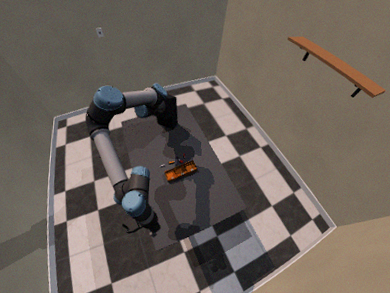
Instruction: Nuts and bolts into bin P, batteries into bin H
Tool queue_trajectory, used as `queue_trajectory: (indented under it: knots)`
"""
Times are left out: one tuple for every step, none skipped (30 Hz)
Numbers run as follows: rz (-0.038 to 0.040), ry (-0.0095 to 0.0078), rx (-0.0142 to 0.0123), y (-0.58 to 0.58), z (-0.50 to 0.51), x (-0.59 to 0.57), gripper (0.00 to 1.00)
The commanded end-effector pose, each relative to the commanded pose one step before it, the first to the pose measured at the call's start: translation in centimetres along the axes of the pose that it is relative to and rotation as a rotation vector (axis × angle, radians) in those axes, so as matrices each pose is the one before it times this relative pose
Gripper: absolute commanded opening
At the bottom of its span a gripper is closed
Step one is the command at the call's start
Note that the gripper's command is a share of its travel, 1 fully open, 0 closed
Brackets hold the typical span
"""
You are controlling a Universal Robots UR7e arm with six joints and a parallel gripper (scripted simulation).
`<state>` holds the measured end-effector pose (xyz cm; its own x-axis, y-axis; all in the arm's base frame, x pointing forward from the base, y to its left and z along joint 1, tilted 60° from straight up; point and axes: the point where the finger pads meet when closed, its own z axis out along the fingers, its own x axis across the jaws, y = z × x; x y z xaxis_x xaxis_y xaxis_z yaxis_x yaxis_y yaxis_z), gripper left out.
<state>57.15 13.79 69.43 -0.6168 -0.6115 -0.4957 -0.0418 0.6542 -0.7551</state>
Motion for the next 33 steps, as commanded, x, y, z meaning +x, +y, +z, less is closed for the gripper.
queue_trajectory:
  knots:
    - [0.00068, -0.00150, 0.00038, -0.038, -0.090, -0.021, 1.00]
    - [0.00000, 0.00000, 0.00000, 0.000, 0.000, 0.000, 1.00]
    - [0.00000, 0.00000, 0.00000, 0.000, 0.000, 0.000, 1.00]
    - [0.00000, 0.00000, 0.00000, 0.000, 0.000, 0.000, 1.00]
    - [0.00000, 0.00000, 0.00000, 0.000, 0.000, 0.000, 1.00]
    - [0.00000, 0.00000, 0.00000, 0.000, 0.000, 0.000, 1.00]
    - [0.00000, 0.00000, 0.00000, 0.000, 0.000, 0.000, 1.00]
    - [0.00000, 0.00000, 0.00000, 0.000, 0.000, 0.000, 1.00]
    - [0.00000, 0.00000, 0.00000, 0.000, 0.000, 0.000, 1.00]
    - [0.00000, 0.00000, 0.00000, 0.000, 0.000, 0.000, 1.00]
    - [0.00000, 0.00000, 0.00000, 0.000, 0.000, 0.000, 1.00]
    - [0.00000, 0.00000, 0.00000, 0.000, 0.000, 0.000, 1.00]
    - [0.00000, 0.00000, 0.00000, 0.000, 0.000, 0.000, 1.00]
    - [0.00000, 0.00000, 0.00000, 0.000, 0.000, 0.000, 1.00]
    - [0.00000, 0.00000, 0.00000, 0.000, 0.000, 0.000, 1.00]
    - [0.00000, 0.00000, 0.00000, 0.000, 0.000, 0.000, 1.00]
    - [0.00000, 0.00000, 0.00000, 0.000, 0.000, 0.000, 1.00]
    - [0.00000, -0.00001, 0.00002, 0.002, 0.819, 0.136, 0.31]
    - [0.00000, -0.00001, 0.00002, 0.002, 0.820, 0.138, 0.31]
    - [0.00000, -0.00002, 0.00002, 0.002, 0.820, 0.138, 0.31]
    - [-0.00001, -0.00002, 0.00002, 0.002, 0.821, 0.139, 0.31]
    - [-0.00001, -0.00002, 0.00002, 0.003, 0.821, 0.139, 0.31]
    - [-0.00001, -0.00002, 0.00002, 0.003, 0.821, 0.139, 0.31]
    - [-0.00001, -0.00002, 0.00002, 0.003, 0.821, 0.139, 0.31]
    - [-0.00001, -0.00002, 0.00002, 0.003, 0.821, 0.139, 0.31]
    - [-0.00001, -0.00002, 0.00002, 0.003, 0.821, 0.139, 0.31]
    - [-0.00001, -0.00001, 0.00002, 0.003, 0.821, 0.139, 0.31]
    - [-0.00001, -0.00001, 0.00002, 0.003, 0.821, 0.139, 0.31]
    - [-0.00001, -0.00001, 0.00002, 0.003, 0.821, 0.139, 0.31]
    - [-0.00001, -0.00001, 0.00002, 0.003, 0.821, 0.139, 0.31]
    - [-0.00001, -0.00001, 0.00002, 0.003, 0.821, 0.139, 0.31]
    - [-0.00001, -0.00001, 0.00002, 0.003, 0.821, 0.139, 0.31]
    - [0.00000, 0.00000, 0.00000, 0.000, 0.000, 0.000, 0.31]
